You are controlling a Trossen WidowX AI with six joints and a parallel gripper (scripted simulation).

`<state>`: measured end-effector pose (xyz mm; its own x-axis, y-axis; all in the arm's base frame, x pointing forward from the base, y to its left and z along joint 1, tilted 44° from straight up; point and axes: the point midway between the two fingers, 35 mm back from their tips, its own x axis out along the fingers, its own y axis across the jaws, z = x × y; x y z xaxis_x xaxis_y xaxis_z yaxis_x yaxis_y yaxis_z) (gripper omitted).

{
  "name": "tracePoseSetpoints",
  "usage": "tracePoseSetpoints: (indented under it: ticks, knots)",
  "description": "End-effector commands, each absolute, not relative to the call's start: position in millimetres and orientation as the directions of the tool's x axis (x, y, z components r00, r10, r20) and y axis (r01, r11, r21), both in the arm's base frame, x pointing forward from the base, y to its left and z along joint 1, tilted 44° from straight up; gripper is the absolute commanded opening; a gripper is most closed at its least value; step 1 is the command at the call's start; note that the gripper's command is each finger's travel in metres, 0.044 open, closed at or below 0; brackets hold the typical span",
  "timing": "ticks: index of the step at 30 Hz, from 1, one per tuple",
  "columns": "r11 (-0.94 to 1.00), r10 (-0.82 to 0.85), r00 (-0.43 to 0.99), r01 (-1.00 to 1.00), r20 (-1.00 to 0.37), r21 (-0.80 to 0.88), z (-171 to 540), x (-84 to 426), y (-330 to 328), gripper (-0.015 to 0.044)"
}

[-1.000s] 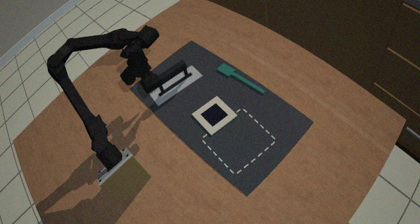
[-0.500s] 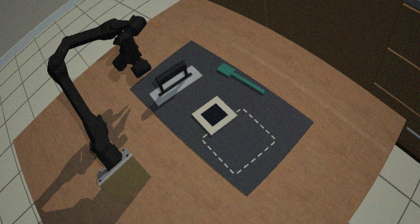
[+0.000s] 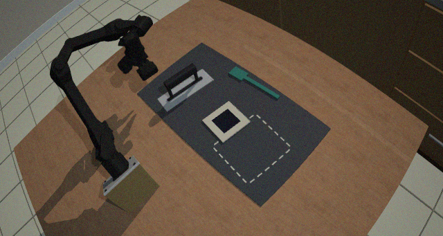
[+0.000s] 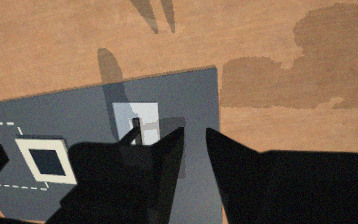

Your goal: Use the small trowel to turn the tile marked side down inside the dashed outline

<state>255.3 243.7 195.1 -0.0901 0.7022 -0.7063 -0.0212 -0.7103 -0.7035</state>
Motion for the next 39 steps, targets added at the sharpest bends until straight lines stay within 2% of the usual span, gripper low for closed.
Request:
tracePoseSetpoints:
  ticks: [1, 4, 17, 21, 39]
  knots:
    - [-0.710, 0.702, -0.090, -0.021, -0.706, -0.704, 195.1, 255.3, 243.7, 0.0074]
    - [-0.710, 0.702, -0.090, -0.021, -0.706, -0.704, 195.1, 255.3, 243.7, 0.0000]
    - [-0.710, 0.702, -0.090, -0.021, -0.706, -0.704, 195.1, 255.3, 243.7, 0.0000]
    - [-0.710, 0.702, -0.090, -0.021, -0.706, -0.704, 195.1, 255.3, 243.7, 0.0100]
    - [-0.710, 0.702, -0.090, -0.021, -0.706, -0.704, 195.2, 255.3, 243.6, 0.0100]
